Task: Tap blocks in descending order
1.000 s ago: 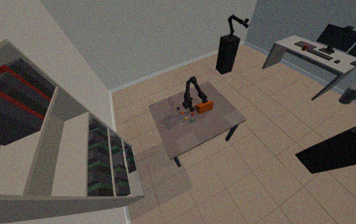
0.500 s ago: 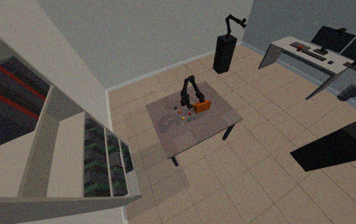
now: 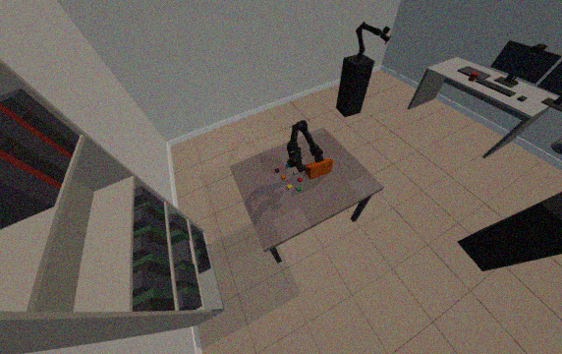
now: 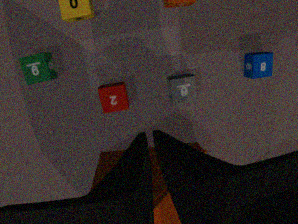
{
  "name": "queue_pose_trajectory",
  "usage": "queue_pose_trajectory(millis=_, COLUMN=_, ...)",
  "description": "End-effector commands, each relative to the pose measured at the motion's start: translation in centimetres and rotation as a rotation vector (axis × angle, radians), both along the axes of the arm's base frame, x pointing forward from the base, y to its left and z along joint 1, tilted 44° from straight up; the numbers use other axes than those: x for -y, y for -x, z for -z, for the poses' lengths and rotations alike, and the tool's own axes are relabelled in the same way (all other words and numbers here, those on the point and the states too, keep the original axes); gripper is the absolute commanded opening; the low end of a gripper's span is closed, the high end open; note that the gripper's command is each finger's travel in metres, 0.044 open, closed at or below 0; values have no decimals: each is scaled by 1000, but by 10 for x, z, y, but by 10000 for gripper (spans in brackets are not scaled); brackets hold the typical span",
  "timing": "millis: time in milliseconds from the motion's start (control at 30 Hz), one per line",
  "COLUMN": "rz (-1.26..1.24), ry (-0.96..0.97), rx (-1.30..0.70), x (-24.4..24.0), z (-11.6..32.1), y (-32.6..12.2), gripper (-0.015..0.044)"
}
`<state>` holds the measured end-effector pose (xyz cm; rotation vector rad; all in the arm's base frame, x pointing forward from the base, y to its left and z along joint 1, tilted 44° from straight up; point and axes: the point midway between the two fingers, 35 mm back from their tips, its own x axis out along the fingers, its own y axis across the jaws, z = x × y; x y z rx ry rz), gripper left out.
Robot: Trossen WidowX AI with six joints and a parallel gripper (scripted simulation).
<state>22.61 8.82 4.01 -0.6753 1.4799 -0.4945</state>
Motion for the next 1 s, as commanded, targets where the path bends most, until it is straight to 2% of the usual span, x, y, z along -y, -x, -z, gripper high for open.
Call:
queue_pose_trajectory(millis=0, rz=0, ry=6, rx=-10, x=-28, z=29, y=9, gripper=20)
queue_pose_trajectory(millis=167, rz=0, ry=5, rx=-10, x=-26, z=31, y=8, gripper=20)
queue_pose_trajectory(millis=367, rz=0, ry=8, rx=-8, x=27, z=86, y=5, gripper=20)
queue_pose_trajectory(millis=967, rz=0, ry=9, rx=-8, x=41, z=101, y=4, gripper=20)
